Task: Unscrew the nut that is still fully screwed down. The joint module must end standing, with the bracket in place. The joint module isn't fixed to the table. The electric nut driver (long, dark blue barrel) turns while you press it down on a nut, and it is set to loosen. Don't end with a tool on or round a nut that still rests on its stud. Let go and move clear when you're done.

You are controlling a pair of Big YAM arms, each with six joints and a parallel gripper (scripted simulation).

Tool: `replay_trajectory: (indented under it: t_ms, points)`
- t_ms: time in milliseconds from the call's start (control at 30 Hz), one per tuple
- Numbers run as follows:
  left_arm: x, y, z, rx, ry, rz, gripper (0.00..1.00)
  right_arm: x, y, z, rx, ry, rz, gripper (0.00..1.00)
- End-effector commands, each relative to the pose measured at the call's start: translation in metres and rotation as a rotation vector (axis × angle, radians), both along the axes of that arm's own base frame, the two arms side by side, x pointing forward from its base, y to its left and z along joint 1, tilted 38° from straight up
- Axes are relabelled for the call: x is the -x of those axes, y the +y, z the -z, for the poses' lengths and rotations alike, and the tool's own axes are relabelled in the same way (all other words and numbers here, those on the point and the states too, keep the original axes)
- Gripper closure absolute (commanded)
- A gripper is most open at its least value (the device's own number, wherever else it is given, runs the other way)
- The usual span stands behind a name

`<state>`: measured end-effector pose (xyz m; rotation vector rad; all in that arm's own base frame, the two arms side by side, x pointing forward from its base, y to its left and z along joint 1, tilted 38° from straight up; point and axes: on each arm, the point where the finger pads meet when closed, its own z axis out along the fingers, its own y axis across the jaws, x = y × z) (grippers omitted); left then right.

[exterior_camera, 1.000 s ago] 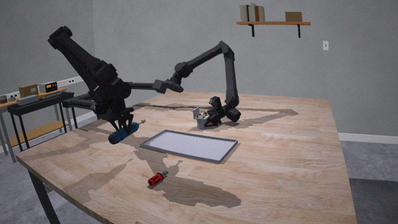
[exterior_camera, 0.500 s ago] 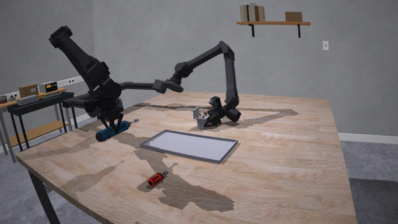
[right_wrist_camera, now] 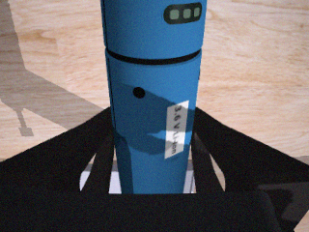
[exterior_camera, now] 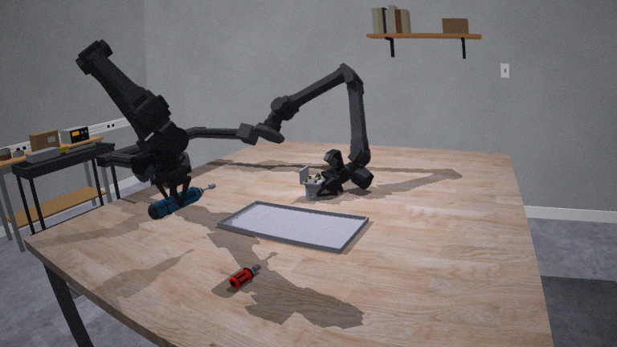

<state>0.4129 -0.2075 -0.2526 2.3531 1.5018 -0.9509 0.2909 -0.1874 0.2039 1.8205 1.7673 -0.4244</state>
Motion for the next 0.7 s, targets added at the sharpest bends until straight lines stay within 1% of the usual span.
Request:
replay_trajectory:
  t_ms: [0,600,633,667]
  points:
    - [0.0053,-0.0157,-0.0016,0.003,-0.008,0.035,0.41,-0.0184,0.0017,-0.0272,0.011,-0.052,-0.005,0.58]
    - [0.0053,-0.0157,-0.0016,0.003,-0.008,0.035,0.41,-0.0203,0.0019,-0.0301,0.013,-0.057,-0.008,0.58]
    - [0.0053,-0.0157,-0.0016,0.003,-0.008,0.035,0.41,-0.0253,-0.0011,-0.0285,0.017,-0.071,-0.009,0.58]
    - [0.0053,-0.0157,-0.0016,0.003,-0.008,0.035,0.41,-0.0229,-0.0077,-0.0269,0.020,-0.065,-0.004,0.58]
